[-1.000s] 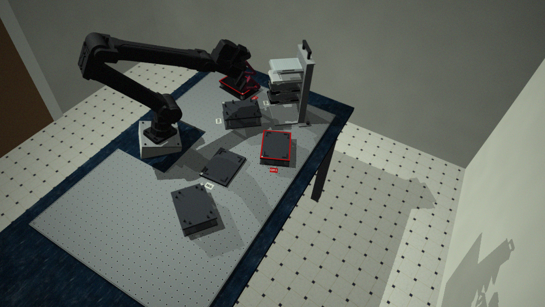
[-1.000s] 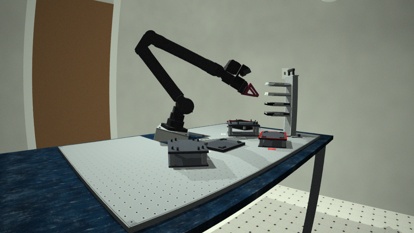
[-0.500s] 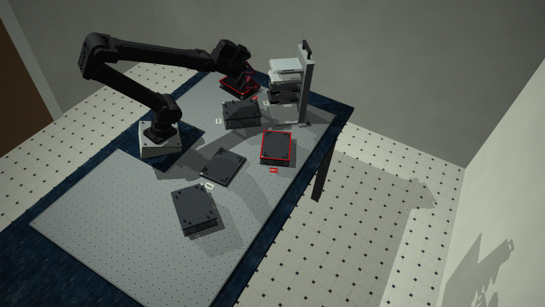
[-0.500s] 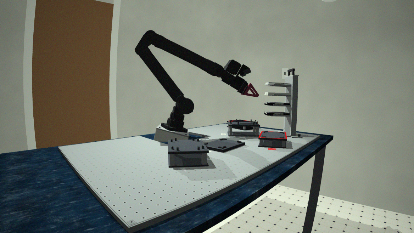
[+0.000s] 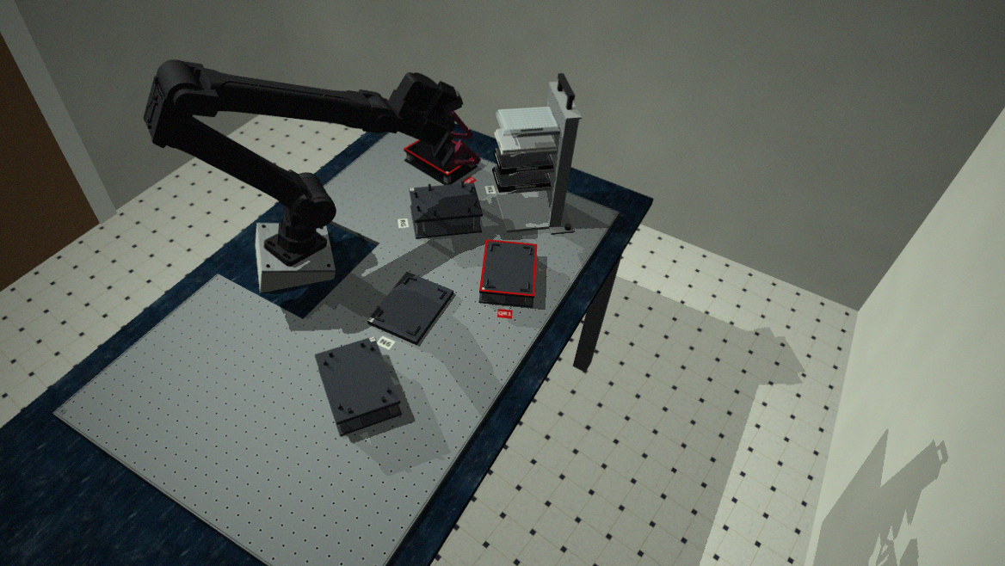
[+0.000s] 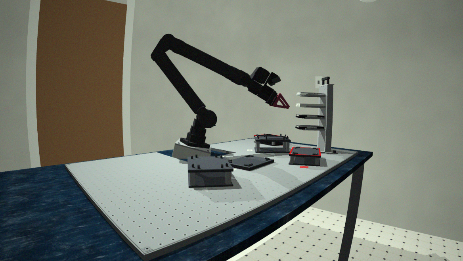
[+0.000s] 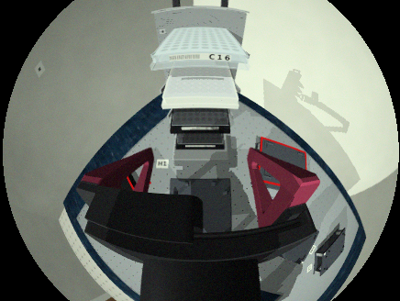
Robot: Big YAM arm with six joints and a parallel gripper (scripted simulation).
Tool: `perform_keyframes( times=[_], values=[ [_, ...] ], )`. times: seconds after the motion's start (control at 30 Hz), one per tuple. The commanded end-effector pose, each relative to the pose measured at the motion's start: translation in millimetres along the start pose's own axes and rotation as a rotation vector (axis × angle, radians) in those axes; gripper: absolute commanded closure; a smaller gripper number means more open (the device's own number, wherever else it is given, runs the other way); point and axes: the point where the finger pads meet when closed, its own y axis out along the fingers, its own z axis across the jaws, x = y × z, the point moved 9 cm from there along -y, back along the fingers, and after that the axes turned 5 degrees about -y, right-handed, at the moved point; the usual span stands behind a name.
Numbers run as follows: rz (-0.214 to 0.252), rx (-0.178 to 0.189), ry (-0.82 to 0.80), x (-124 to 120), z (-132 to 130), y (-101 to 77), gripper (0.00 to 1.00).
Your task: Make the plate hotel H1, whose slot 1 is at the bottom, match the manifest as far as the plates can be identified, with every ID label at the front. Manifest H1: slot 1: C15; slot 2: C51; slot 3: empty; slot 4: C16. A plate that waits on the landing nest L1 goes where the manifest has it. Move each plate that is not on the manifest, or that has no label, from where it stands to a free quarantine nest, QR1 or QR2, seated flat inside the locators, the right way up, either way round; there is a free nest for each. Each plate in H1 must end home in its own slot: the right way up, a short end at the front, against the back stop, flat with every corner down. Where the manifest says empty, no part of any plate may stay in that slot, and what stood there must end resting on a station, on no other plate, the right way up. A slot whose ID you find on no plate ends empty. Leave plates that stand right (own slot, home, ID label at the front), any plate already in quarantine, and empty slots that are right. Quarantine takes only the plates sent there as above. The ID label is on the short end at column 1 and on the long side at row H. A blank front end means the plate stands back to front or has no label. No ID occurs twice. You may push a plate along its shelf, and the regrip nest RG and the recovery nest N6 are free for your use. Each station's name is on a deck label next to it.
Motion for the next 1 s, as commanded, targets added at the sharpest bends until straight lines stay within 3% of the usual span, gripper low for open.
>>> perform_keyframes(
  times=[0.0, 0.23, 0.37, 0.43, 0.6, 0.73, 0.77, 0.8, 0.97],
  values=[
    [-0.051, 0.004, 0.016, 23, 0, -2.7, 0.0],
    [-0.017, 0.01, 0.004, 4, 2, -8.8, 0.0],
    [-0.036, 0.012, 0.02, 11, 2, -15.7, 0.0],
    [-0.016, 0.011, 0.012, -1, 2, -17.2, 0.0],
    [-0.032, 0.012, 0.019, 4, 3, -25.6, 0.0],
    [-0.016, 0.011, 0.012, -8, 3, -27.1, 0.0],
    [-0.077, 0.014, 0.035, 14, 3, -28.7, 0.0],
    [-0.029, 0.008, 0.016, -7, 4, -20.9, 0.0],
    [-0.023, 0.0, 0.014, -17, 2, -16.1, 0.0]
  ],
)
